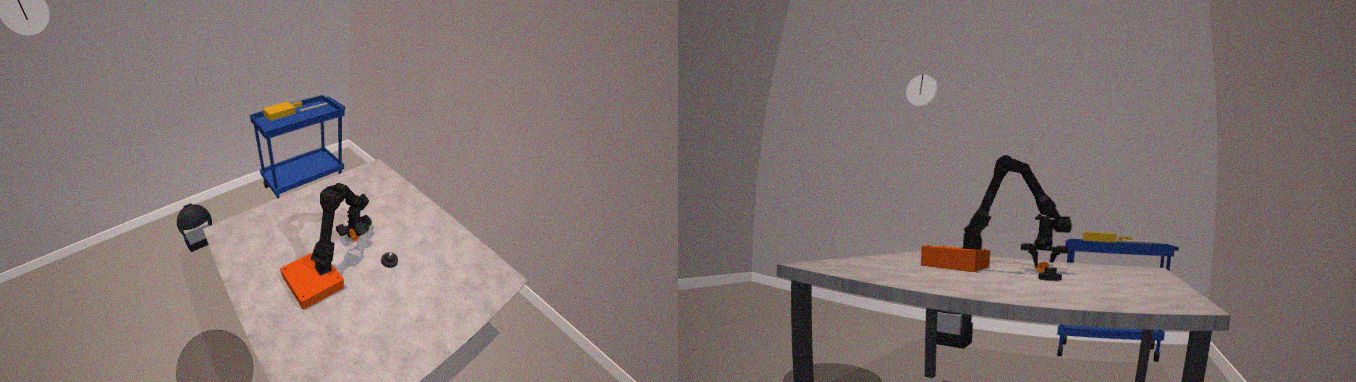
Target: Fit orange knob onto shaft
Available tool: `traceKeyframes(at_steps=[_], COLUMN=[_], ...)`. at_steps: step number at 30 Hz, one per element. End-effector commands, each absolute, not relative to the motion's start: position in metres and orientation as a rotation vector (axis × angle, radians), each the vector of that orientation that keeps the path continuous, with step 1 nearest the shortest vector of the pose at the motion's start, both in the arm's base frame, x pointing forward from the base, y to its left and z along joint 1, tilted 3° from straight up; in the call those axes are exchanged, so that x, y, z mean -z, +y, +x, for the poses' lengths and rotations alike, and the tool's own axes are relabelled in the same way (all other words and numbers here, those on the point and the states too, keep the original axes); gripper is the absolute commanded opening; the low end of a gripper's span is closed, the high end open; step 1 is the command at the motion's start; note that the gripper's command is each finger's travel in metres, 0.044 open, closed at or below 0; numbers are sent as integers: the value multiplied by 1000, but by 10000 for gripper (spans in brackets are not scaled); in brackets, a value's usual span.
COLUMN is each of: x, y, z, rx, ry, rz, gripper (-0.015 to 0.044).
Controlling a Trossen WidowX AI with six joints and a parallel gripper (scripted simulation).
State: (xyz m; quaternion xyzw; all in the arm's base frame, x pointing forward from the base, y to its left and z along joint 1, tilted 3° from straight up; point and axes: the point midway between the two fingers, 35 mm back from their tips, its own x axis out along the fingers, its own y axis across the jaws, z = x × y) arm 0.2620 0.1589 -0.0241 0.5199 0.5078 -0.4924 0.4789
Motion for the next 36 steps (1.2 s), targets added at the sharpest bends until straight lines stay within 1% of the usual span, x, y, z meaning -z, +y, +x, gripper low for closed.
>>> traceKeyframes(at_steps=[1,6,15,28,36], x=[25,25,25,10,9], y=[160,160,160,158,158], z=[262,262,262,262,262], rx=[1202,1202,1202,1198,1010], ry=[1242,1242,1242,1244,1346], rz=[1274,1274,1274,1270,1089], gripper=[240,240,180,179,179])
